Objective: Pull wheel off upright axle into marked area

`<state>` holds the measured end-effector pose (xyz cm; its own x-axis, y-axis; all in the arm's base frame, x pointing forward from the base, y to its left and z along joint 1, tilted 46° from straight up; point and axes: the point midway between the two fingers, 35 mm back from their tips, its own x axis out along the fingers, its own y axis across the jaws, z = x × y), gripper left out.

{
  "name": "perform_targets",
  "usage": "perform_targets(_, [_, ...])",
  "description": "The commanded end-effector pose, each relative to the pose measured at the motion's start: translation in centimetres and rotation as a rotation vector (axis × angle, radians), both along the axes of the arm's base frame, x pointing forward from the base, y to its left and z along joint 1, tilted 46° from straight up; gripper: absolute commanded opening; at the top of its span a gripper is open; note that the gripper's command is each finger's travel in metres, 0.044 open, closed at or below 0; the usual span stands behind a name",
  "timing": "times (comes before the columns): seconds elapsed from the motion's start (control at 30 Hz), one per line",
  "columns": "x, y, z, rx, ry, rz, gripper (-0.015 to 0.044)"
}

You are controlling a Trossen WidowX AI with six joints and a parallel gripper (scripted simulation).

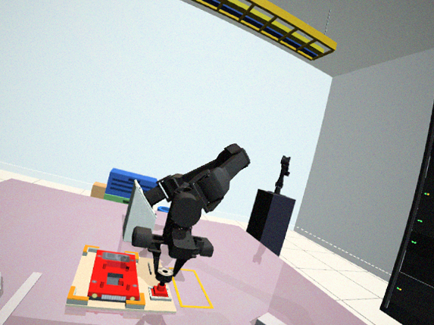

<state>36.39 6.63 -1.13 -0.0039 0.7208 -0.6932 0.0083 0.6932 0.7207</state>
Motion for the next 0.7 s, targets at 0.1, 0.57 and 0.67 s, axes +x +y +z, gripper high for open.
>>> perform_targets(0.1, [0.04,-0.46,0.28,-0.003,-0.001,-0.003,0.0])
perform_targets(0.57, [0.03,-0.79,0.61,-0.002,0.0,-0.003,0.0])
perform_targets(0.67, [0.03,-0.86,0.67,-0.002,0.0,-0.003,0.0])
